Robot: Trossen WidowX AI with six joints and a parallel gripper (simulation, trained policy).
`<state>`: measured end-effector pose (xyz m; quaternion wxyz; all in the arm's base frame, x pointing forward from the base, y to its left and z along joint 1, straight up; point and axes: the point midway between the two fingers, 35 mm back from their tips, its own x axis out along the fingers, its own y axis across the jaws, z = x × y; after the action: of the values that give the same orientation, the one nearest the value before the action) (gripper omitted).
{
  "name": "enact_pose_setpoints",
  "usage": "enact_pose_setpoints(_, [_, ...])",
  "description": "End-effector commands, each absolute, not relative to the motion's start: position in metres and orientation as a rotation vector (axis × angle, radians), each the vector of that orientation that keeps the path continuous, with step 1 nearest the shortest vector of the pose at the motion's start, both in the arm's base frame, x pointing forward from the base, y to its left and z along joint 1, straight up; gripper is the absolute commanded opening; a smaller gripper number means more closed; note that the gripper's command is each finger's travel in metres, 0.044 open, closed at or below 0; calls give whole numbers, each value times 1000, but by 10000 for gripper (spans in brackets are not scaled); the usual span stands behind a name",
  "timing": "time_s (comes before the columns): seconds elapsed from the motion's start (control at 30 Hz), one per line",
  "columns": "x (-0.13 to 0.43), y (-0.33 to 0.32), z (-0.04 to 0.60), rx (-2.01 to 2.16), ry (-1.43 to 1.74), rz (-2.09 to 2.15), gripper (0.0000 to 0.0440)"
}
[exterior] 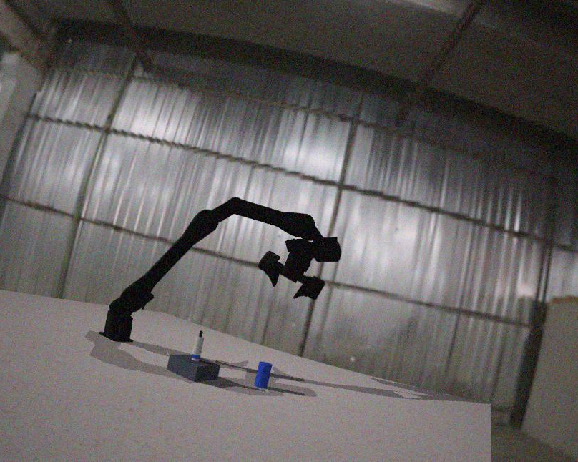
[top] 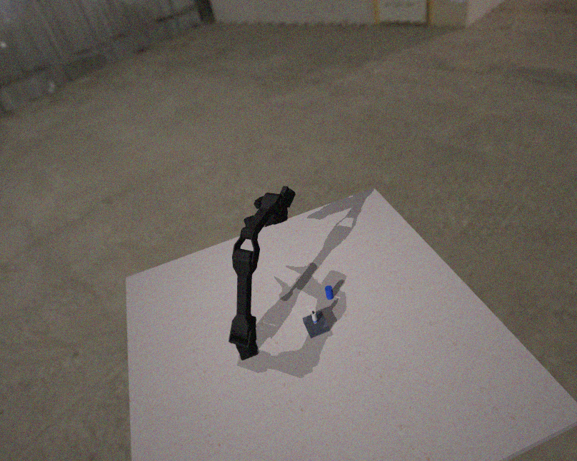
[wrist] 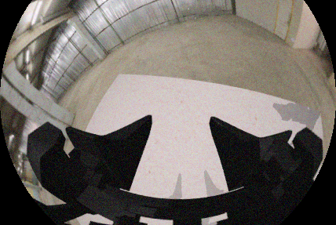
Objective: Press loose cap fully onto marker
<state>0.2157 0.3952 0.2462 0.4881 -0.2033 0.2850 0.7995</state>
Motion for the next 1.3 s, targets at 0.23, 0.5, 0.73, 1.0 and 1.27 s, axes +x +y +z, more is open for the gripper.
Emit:
enact_pose_setpoints(0.23, [250,357,245,-538,726,1838,318])
enact_pose_setpoints(0.5, [273,328,242,-565,763,1764,317])
enact_pose_setpoints(0.73, [291,301,240,-591,796,1700,315])
enact_pose_setpoints(1.0, [308,271,237,-623,837,1630,314])
enact_pose_setpoints(1.27, [326,242,233,-663,864,1561,313])
